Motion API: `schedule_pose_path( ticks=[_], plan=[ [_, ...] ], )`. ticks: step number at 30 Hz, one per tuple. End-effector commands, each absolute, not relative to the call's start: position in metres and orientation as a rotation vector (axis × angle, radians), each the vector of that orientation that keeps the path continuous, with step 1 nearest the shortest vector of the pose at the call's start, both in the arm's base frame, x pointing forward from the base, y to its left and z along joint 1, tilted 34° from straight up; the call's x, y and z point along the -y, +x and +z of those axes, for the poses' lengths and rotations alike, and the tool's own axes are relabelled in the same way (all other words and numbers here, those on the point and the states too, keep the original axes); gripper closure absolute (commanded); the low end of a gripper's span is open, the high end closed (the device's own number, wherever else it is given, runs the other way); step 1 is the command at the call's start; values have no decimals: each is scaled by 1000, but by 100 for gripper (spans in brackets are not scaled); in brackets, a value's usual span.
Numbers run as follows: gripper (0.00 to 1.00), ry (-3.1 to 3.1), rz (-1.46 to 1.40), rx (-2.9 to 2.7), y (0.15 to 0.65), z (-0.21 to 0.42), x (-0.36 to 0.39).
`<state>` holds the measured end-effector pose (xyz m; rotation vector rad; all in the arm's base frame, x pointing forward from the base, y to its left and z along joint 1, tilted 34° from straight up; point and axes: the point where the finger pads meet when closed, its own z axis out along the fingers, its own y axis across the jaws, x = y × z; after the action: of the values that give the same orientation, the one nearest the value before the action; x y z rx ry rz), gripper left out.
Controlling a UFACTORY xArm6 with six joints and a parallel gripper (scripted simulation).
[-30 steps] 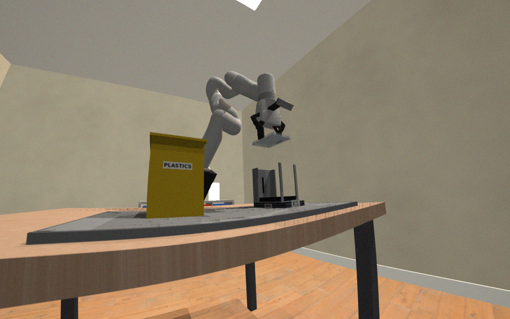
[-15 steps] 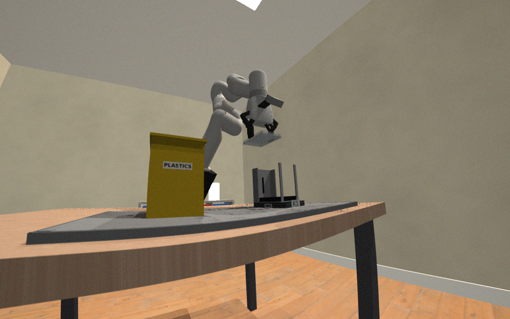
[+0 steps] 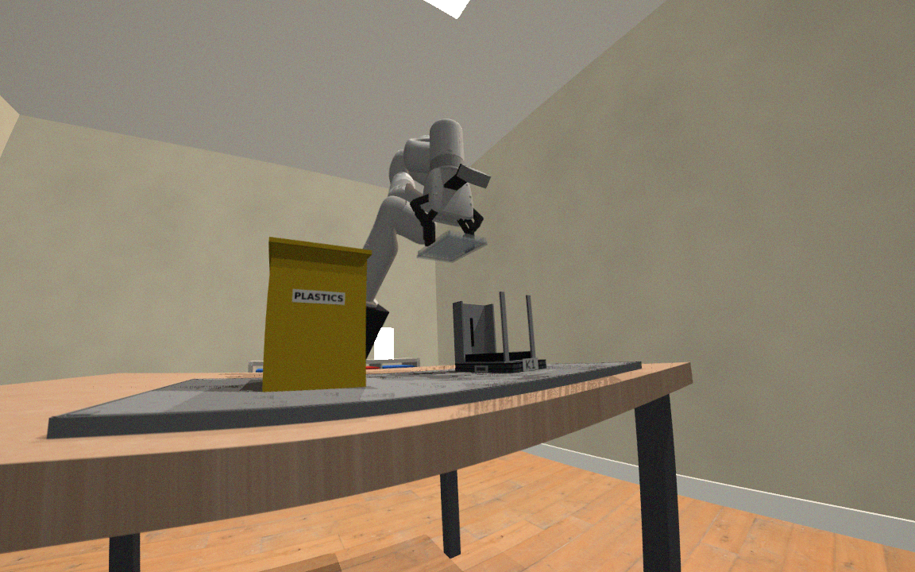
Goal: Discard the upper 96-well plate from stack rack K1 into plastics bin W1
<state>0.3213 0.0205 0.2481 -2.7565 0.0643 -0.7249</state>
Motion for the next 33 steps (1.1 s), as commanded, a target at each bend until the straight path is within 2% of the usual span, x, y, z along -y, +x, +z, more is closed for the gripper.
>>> schedule_pose_path(
  ticks=[1,33],
  plan=[
    [100,-2754,-728,-63,323,247,-12],
    [100,-2755,-728,-63,328,216,77]
  ],
)
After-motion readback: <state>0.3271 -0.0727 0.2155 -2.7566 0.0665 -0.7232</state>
